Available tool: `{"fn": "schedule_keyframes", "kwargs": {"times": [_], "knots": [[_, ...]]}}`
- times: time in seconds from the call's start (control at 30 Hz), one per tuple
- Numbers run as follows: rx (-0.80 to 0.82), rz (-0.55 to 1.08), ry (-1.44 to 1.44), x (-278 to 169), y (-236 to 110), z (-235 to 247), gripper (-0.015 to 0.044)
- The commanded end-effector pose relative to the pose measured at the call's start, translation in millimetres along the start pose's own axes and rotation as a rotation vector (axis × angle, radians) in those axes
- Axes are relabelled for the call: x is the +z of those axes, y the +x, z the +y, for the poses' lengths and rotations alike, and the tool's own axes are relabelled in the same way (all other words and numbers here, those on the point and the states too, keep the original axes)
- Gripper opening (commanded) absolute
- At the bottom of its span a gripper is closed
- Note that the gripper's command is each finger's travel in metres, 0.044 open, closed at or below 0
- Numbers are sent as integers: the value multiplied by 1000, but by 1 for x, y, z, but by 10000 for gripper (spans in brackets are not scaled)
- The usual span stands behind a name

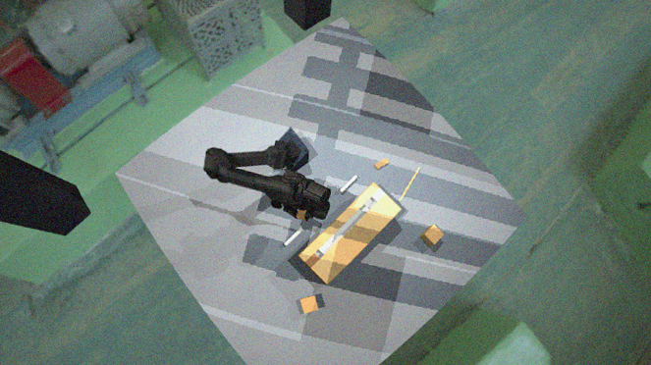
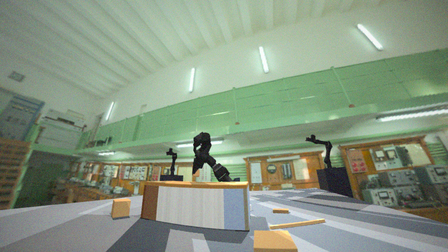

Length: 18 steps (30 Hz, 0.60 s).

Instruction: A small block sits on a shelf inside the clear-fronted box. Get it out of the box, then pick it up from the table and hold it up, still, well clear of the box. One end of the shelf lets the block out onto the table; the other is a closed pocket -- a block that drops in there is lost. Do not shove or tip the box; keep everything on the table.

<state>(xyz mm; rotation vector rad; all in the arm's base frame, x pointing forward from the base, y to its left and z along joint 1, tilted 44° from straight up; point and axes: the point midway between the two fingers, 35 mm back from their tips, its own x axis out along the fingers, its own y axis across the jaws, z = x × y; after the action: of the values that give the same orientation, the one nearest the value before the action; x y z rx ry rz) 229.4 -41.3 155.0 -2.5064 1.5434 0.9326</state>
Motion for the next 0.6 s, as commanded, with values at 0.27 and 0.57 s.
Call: {"fn": "schedule_keyframes", "kwargs": {"times": [0.27, 0.57], "knots": [[1, 57, -466, -1, -11, 0, 0], [1, 58, -473, -1, -11, 0, 0]]}}
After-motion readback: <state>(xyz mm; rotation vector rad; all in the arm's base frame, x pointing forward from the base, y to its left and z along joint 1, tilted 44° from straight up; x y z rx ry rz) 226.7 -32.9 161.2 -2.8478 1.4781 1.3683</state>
